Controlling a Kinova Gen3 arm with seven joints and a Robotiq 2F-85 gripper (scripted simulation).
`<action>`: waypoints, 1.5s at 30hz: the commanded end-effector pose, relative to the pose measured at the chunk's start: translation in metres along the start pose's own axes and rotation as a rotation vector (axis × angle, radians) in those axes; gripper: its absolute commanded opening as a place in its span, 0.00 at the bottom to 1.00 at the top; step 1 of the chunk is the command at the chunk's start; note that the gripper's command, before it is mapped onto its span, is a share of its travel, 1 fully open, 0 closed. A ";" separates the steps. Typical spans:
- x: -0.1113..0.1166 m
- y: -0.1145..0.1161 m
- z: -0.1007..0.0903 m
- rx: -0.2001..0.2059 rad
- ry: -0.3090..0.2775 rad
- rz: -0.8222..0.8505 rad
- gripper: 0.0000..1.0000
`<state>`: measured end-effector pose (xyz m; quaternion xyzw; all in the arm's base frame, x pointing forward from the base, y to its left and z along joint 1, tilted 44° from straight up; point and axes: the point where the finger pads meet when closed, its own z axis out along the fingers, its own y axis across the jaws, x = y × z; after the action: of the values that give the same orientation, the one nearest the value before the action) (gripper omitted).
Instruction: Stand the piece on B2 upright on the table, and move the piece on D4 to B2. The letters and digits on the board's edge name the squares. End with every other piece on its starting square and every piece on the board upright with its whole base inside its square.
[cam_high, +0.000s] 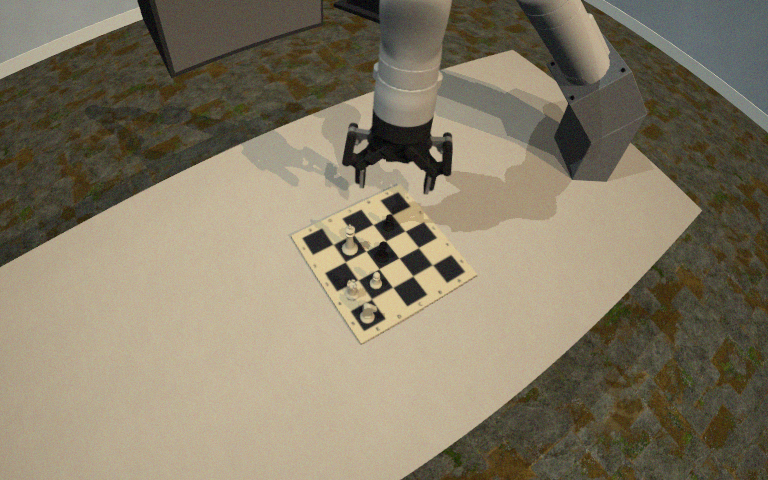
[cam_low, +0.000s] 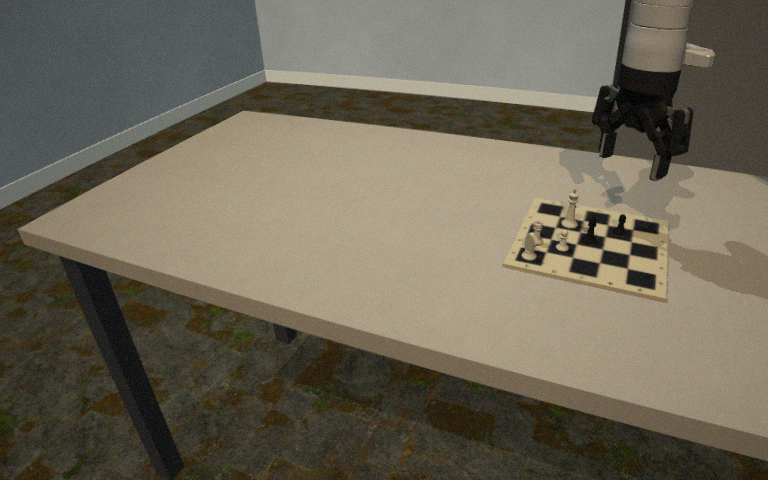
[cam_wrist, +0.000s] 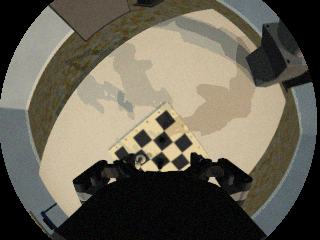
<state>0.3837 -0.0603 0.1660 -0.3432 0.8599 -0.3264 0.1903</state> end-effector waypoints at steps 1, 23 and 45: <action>0.008 -0.002 0.005 0.000 0.020 0.010 1.00; 0.008 -0.002 0.006 -0.001 0.020 0.010 0.34; 0.008 -0.002 0.006 0.000 0.020 0.010 0.34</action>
<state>0.3823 -0.0697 0.1623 -0.3356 0.8636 -0.3286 0.1832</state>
